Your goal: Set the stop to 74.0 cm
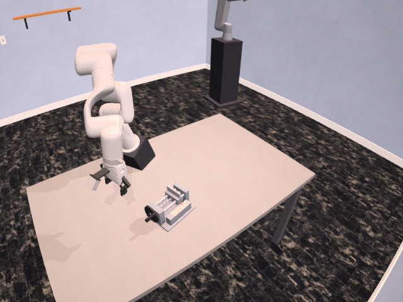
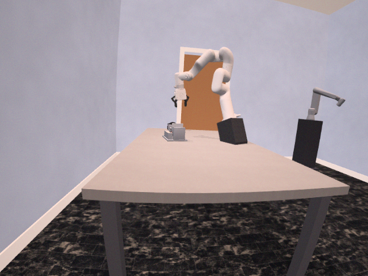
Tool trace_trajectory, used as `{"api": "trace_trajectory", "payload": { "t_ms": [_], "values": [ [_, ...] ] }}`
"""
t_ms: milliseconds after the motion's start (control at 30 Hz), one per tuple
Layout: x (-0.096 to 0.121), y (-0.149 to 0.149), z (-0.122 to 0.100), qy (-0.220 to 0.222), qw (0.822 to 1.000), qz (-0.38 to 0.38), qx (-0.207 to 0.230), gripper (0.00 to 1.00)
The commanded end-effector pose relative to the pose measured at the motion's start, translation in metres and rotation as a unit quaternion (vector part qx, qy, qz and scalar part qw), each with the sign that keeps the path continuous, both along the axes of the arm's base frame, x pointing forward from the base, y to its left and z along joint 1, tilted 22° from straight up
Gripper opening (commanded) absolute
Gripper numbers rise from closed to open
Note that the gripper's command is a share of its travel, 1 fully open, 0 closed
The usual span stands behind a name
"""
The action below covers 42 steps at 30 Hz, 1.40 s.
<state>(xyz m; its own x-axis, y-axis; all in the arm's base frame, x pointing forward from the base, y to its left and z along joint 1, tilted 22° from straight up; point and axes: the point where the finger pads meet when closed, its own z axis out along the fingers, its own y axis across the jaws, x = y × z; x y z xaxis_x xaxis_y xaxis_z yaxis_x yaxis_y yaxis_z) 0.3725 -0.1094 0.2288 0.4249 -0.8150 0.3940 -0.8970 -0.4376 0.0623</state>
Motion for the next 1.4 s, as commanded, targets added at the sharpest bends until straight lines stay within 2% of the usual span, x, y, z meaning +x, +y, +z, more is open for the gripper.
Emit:
{"api": "trace_trajectory", "payload": {
  "t_ms": [0, 33, 67, 100, 300, 1033, 1067, 1267, 1367],
  "values": [
    [0.039, 0.015, -0.016, -0.014, 1.000, -0.014, -0.002, 1.00],
    [0.055, 0.029, -0.024, -0.027, 0.999, -0.016, 0.009, 1.00],
    [0.055, 0.029, -0.024, -0.027, 0.999, -0.016, 0.009, 1.00],
    [0.068, 0.043, -0.030, -0.039, 0.999, -0.018, 0.021, 1.00],
    [0.091, 0.070, -0.040, -0.063, 0.997, -0.021, 0.049, 1.00],
    [0.095, 0.076, -0.041, -0.067, 0.996, -0.022, 0.055, 1.00],
    [0.095, 0.077, -0.041, -0.067, 0.996, -0.022, 0.055, 0.57],
    [0.106, 0.115, -0.050, -0.066, 0.996, -0.022, 0.054, 0.57],
    [0.107, 0.118, -0.051, -0.066, 0.996, -0.022, 0.054, 0.57]
  ]
}}
